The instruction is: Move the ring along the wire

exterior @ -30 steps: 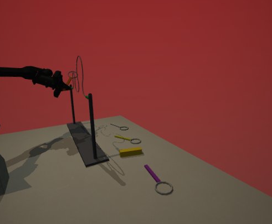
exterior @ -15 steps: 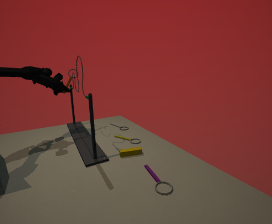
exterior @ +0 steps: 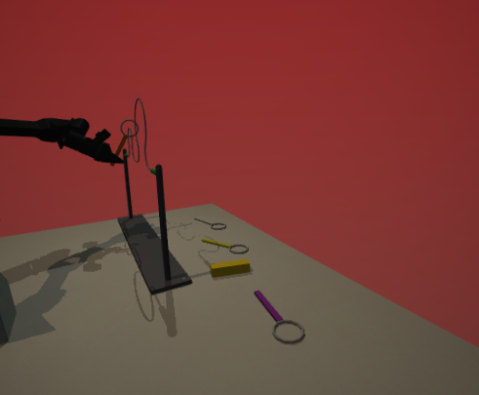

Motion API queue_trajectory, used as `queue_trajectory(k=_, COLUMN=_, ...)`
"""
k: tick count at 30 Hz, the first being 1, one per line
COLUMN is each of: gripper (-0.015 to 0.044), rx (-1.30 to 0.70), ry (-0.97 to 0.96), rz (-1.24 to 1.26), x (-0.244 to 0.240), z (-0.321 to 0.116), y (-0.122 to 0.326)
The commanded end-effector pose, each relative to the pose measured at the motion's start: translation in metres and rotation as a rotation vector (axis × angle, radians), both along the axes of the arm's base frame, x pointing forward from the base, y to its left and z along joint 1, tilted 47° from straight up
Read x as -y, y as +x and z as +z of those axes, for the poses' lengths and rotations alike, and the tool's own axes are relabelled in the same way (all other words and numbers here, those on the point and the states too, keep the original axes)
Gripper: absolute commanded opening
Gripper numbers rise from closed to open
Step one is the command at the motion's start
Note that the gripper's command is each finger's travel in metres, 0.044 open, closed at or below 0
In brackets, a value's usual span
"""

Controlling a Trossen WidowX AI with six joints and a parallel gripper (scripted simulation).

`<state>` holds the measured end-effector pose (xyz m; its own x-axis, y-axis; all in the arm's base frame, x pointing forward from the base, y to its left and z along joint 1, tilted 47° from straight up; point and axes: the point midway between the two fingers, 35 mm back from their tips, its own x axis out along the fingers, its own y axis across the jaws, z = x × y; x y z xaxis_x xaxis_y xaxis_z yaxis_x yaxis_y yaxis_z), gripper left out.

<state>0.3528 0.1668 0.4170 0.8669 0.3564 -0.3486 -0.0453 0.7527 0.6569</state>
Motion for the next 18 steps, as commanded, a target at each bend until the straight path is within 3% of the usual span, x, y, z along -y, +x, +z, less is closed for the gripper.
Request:
queue_trajectory(k=1, gripper=-0.015, rx=-0.002, ry=0.107, rz=0.005, x=-0.004, z=0.005, y=-0.002)
queue_trajectory(k=18, gripper=-0.015, rx=-0.008, ry=0.503, rz=0.01, x=-0.018, z=0.026, y=-0.003)
